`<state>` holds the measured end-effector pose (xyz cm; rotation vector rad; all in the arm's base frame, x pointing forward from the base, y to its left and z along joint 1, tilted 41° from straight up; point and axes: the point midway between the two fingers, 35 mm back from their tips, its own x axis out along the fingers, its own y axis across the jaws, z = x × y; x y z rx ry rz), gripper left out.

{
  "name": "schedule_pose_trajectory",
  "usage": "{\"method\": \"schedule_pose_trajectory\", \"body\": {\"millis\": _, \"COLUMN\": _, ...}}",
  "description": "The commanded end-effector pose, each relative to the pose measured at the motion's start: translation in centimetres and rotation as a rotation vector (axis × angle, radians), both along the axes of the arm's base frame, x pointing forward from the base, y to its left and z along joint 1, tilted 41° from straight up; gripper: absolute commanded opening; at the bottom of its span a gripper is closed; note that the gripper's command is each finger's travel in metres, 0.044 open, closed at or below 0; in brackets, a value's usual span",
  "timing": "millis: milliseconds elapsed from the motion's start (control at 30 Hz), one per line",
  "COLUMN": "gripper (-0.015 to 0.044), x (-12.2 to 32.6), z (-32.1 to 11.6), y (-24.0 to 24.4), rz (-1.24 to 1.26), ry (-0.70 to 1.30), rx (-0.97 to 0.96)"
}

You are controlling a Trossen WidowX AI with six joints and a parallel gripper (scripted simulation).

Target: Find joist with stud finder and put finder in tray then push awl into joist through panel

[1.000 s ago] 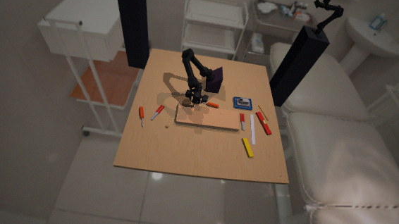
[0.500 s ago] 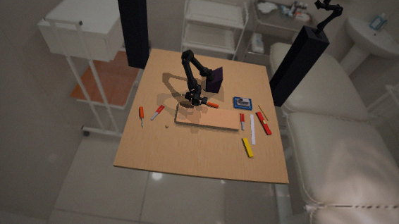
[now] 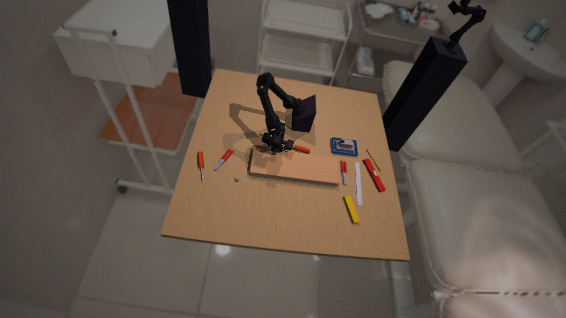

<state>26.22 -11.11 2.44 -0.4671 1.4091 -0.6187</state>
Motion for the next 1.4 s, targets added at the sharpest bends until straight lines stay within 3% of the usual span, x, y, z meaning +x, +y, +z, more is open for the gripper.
{"method": "schedule_pose_trajectory", "body": {"millis": 0, "gripper": 0.044, "x": -0.2, "z": -0.4, "y": -0.2, "rz": 0.004, "ry": 0.011, "rx": 0.001}}
{"method": "schedule_pose_trajectory", "body": {"millis": 33, "gripper": 0.044, "x": -0.2, "z": -0.4, "y": -0.2, "rz": 0.004, "ry": 0.011, "rx": 0.001}}
{"method": "schedule_pose_trajectory", "body": {"millis": 533, "gripper": 0.0046, "x": -0.2, "z": -0.4, "y": -0.2, "rz": 0.004, "ry": 0.011, "rx": 0.001}}
{"method": "schedule_pose_trajectory", "body": {"millis": 767, "gripper": 0.0, "x": -0.2, "z": -0.4, "y": -0.1, "rz": 0.004, "ry": 0.011, "rx": 0.001}}
{"method": "schedule_pose_trajectory", "body": {"millis": 1367, "gripper": 0.0, "x": -0.9, "z": 7.0, "y": 6.6, "rz": 0.005, "ry": 0.012, "rx": 0.012}}
